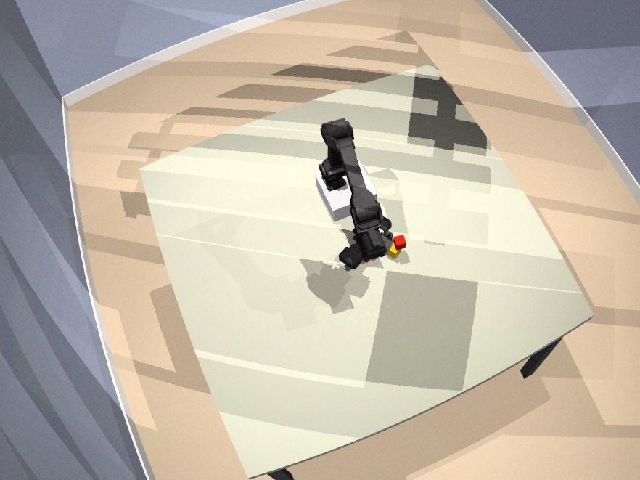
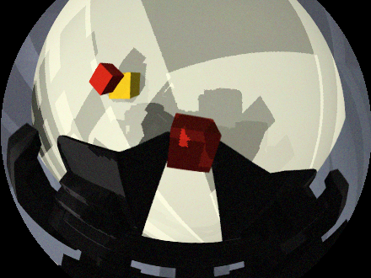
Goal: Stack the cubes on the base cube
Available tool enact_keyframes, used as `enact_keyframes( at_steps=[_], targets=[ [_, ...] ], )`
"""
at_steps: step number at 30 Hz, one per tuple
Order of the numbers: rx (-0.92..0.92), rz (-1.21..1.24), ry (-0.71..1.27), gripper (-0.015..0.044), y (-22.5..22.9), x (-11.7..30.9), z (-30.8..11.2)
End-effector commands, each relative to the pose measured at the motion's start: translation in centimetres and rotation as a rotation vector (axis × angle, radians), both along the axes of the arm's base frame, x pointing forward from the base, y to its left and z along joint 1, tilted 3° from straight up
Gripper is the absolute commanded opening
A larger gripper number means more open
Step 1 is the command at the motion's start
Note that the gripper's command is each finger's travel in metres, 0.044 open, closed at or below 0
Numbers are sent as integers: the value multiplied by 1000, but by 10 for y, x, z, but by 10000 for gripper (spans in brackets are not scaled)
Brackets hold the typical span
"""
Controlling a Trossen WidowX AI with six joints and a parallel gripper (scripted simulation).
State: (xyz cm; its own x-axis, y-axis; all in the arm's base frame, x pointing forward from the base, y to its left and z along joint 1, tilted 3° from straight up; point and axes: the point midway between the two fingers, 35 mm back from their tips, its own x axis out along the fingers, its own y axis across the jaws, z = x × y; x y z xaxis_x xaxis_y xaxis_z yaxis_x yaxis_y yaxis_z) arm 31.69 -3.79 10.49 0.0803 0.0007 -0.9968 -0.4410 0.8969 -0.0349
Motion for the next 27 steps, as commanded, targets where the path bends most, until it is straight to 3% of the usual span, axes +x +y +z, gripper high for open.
enact_keyframes(
  at_steps=[1, 27],
  targets=[
    [-11, 109, 4, 105, 12, -4, -2],
    [-59, 804, 2, 105, 85, -27, -7]
  ],
)
